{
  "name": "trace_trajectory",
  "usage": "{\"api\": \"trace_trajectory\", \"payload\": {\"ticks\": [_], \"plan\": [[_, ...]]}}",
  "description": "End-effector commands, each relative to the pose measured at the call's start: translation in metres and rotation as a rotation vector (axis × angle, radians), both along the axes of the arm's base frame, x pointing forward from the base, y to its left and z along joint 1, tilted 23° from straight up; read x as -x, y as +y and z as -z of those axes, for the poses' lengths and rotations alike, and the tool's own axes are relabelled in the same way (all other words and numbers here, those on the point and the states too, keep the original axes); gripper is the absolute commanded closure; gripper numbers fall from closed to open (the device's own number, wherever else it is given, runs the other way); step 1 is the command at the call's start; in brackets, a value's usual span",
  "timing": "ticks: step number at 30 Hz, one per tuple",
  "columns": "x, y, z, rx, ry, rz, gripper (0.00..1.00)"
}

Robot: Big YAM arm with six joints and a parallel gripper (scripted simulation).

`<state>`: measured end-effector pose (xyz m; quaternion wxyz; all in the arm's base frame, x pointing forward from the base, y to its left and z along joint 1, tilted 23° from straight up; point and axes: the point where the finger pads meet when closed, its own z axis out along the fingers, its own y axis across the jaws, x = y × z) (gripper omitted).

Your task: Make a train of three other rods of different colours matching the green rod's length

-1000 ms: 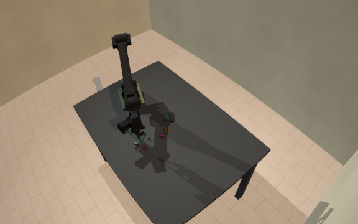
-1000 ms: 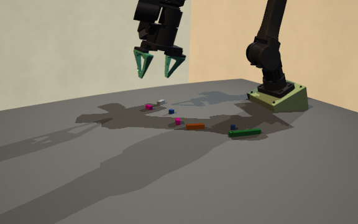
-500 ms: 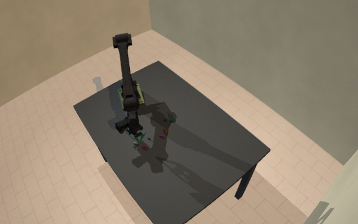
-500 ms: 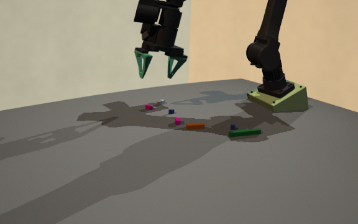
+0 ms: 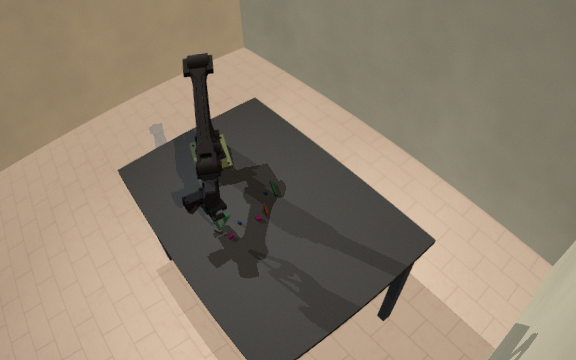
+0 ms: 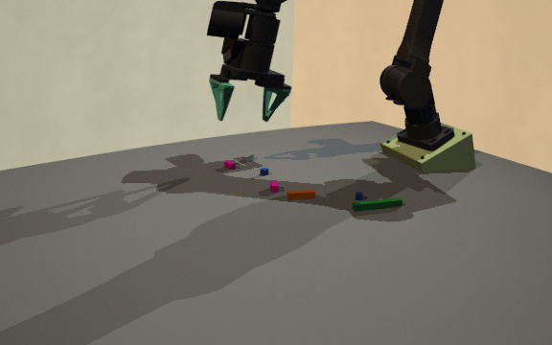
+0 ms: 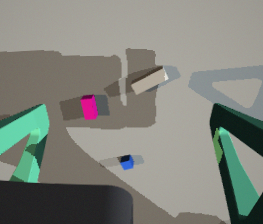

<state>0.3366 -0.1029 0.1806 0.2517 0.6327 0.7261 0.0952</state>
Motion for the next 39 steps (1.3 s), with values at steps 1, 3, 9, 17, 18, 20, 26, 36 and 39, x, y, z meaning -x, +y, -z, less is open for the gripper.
{"api": "trace_trajectory", "payload": {"ticks": [1,3,9,17,18,20,26,36,39], "plan": [[-0.009,-0.014,-0.024,-0.054,-0.044,0.096,0.00],[-0.009,-0.014,-0.024,-0.054,-0.044,0.096,0.00],[-0.003,-0.020,-0.020,-0.106,-0.038,0.164,0.00],[0.002,-0.025,-0.019,-0.151,-0.038,0.229,0.00],[0.002,-0.026,-0.022,-0.148,-0.050,0.228,0.00],[0.007,-0.030,-0.014,-0.199,-0.029,0.288,0.00],[0.016,-0.037,-0.009,-0.276,-0.021,0.394,0.00],[0.034,-0.050,-0.003,-0.422,-0.017,0.602,0.00],[0.036,-0.051,-0.004,-0.438,-0.020,0.626,0.00]]}}
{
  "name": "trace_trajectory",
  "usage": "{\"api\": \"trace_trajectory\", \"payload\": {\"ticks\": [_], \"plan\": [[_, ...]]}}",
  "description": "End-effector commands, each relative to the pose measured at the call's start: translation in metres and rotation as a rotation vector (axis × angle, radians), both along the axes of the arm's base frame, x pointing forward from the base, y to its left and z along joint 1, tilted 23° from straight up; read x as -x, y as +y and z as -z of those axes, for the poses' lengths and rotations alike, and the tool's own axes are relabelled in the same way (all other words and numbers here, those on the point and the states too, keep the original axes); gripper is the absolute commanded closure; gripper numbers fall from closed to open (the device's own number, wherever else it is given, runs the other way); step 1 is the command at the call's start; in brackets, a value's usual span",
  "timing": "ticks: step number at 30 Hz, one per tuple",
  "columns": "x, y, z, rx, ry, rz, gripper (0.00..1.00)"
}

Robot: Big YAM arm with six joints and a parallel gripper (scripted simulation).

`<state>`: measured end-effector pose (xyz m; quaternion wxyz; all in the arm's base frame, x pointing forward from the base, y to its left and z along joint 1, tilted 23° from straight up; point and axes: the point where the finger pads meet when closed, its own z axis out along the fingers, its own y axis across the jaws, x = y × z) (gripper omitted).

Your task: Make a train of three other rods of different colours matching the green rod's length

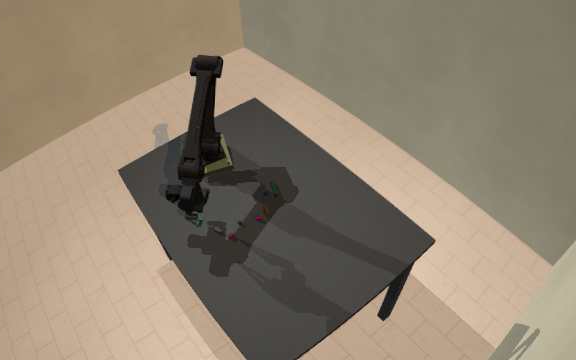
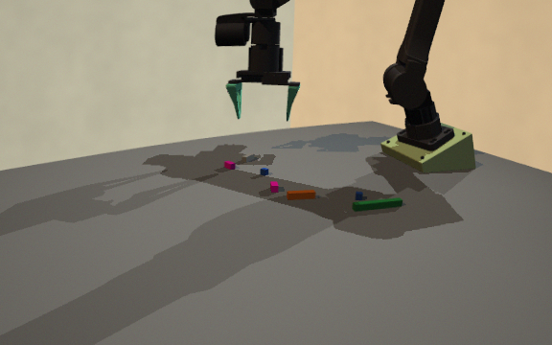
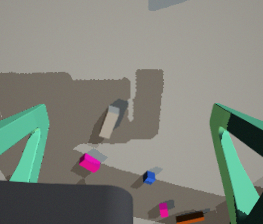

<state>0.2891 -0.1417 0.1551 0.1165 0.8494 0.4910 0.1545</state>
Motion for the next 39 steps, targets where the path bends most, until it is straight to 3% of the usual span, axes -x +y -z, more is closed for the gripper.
{"api": "trace_trajectory", "payload": {"ticks": [1,39], "plan": [[-0.0115,-0.0122,-0.0290,-0.003,-0.052,0.073,0.00],[-0.0153,-0.0090,-0.0297,0.001,-0.058,0.059,0.00]]}}
